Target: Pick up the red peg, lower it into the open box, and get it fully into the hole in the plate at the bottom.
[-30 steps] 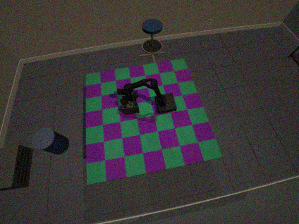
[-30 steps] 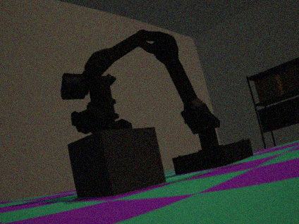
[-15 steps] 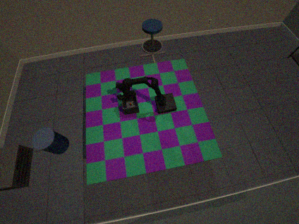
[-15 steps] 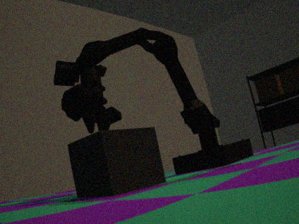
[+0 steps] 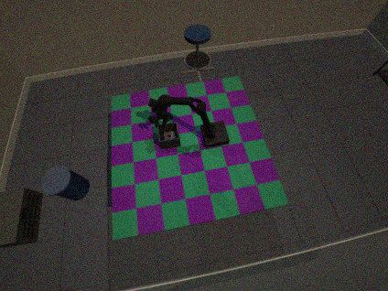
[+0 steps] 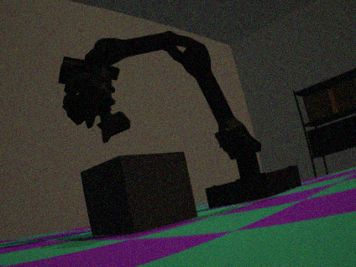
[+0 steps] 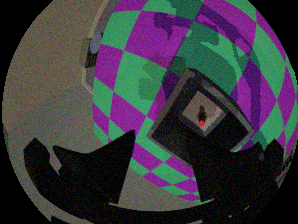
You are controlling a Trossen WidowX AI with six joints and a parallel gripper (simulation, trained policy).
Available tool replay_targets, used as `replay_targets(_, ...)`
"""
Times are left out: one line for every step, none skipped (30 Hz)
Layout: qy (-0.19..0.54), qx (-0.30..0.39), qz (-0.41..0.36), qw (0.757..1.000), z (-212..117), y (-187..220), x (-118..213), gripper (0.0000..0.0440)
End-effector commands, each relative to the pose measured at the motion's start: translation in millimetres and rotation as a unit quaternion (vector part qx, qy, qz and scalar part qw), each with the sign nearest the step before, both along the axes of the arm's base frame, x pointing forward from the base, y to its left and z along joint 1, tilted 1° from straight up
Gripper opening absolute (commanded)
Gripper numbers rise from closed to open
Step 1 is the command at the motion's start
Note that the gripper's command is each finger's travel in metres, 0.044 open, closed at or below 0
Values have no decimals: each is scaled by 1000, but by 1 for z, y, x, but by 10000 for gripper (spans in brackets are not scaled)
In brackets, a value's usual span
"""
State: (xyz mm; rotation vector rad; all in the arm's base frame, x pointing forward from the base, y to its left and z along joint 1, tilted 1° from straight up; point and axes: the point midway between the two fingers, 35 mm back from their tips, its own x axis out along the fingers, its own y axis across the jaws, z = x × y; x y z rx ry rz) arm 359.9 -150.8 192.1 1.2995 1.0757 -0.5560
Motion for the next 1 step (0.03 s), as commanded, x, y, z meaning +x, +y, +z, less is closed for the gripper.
replay_targets(-34,-6,9,999,25,-4,4,273)
